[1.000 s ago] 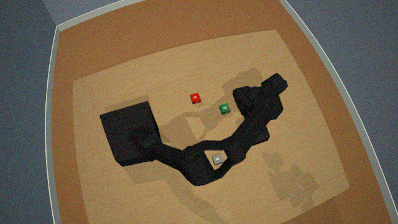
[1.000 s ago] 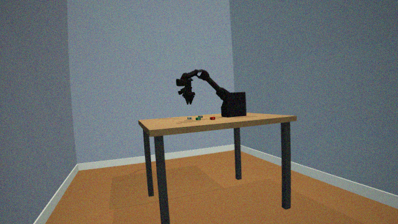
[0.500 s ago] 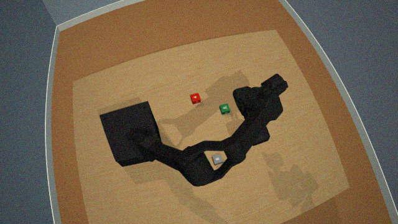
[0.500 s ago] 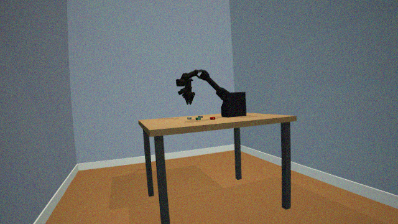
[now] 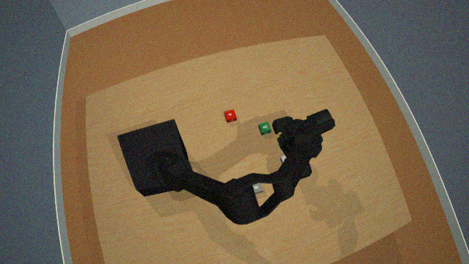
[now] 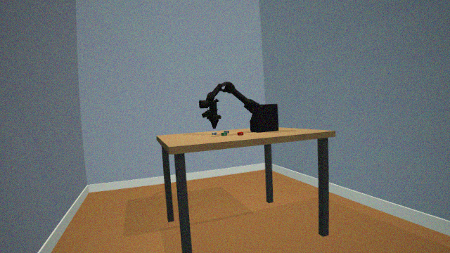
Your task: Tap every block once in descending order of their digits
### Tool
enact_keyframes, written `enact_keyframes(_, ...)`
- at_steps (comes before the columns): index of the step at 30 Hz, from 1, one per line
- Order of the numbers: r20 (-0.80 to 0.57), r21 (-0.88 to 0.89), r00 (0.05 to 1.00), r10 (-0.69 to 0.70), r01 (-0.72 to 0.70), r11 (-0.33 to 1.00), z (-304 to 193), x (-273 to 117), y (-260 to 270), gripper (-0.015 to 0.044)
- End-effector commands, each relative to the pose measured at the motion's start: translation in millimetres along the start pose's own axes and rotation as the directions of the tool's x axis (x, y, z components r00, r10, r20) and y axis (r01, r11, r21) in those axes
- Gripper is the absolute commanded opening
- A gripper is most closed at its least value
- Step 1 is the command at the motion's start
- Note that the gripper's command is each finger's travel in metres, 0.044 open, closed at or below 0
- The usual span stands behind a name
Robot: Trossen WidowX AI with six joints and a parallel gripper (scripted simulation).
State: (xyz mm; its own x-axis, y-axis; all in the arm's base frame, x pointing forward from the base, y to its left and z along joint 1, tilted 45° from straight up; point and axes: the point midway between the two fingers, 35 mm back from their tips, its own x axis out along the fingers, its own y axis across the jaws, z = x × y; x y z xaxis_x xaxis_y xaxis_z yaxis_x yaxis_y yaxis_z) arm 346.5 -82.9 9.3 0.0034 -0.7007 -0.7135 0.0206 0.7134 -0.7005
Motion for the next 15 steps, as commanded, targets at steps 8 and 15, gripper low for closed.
enact_keyframes(8,-0.001,-0.008,1.0,-0.005,0.005,1.0,-1,4,0,0.002)
enact_keyframes(15,-0.001,-0.008,1.0,-0.005,0.005,1.0,-1,15,0,0.002)
